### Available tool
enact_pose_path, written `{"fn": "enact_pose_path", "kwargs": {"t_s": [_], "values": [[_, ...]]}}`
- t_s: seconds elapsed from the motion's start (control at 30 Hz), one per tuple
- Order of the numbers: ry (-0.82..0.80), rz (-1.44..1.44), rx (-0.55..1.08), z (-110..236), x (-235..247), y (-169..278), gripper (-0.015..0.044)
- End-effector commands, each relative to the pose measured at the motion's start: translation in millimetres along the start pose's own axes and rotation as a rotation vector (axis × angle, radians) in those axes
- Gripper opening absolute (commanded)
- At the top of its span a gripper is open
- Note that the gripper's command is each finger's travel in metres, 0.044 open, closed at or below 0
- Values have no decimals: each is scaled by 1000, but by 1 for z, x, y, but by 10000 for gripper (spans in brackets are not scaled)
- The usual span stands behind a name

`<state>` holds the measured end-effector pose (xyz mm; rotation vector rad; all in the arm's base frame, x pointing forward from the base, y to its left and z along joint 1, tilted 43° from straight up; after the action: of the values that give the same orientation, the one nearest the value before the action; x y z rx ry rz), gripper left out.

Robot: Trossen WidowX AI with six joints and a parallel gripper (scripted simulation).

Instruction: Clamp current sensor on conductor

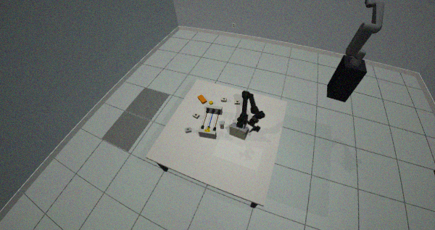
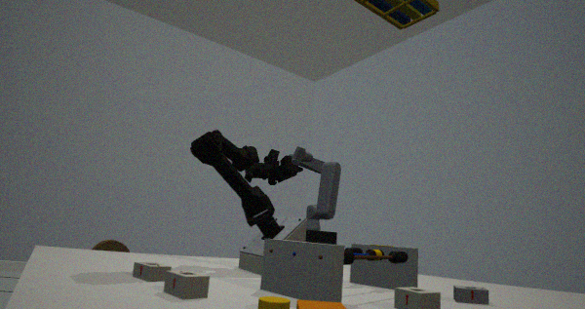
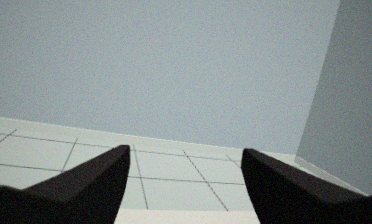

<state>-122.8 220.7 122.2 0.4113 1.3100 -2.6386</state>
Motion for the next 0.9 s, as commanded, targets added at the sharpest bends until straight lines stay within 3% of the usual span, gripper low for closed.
{"fn": "enact_pose_path", "kwargs": {"t_s": [0.0,0.2,0.53,0.87], "values": [[0,-2,3,-1,-1,0,290],[63,-143,47,-22,-49,-11,440],[289,-429,10,-40,-168,-22,440],[581,-626,-83,-9,-290,-1,440]]}}
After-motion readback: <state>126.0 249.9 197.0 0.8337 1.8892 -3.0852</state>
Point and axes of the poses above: the point midway between the two fingers, 35 mm back from their tips, its own z axis back along the fingers, its own x axis across the jaws, y = z × x, the point moved 5 cm from there along z, back along the fingers, and after that the axes turned 7 degrees about z, right-handed, at the moved point
